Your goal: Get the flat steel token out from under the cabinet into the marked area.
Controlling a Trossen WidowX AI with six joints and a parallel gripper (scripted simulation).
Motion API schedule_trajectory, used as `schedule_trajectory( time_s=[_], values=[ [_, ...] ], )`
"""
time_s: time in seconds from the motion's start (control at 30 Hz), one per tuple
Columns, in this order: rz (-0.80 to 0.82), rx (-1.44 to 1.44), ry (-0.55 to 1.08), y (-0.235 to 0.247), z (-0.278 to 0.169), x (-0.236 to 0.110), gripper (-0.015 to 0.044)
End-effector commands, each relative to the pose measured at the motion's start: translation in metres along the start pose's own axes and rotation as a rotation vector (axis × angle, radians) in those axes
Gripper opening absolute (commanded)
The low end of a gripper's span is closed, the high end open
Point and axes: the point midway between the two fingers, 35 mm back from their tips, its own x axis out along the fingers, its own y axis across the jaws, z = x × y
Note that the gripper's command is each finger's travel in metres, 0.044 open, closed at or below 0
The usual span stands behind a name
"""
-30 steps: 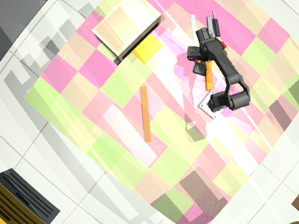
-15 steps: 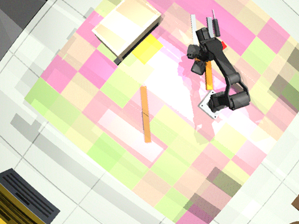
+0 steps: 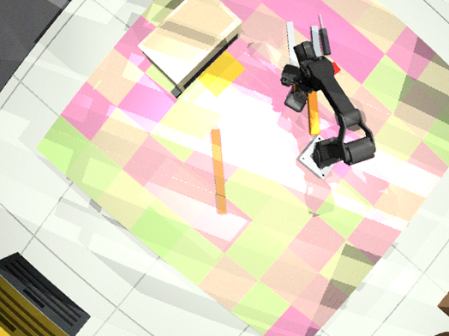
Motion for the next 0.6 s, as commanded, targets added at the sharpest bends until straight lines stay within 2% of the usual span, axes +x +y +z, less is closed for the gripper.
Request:
schedule_trajectory(
  time_s=[0.0, 0.57],
  values=[
    [0.000, 0.039, 0.003, 0.0001, -0.0004, -0.0001, 0.0270],
    [0.000, 0.173, 0.003, 0.0000, -0.0002, -0.0001, 0.0270]
  ],
)
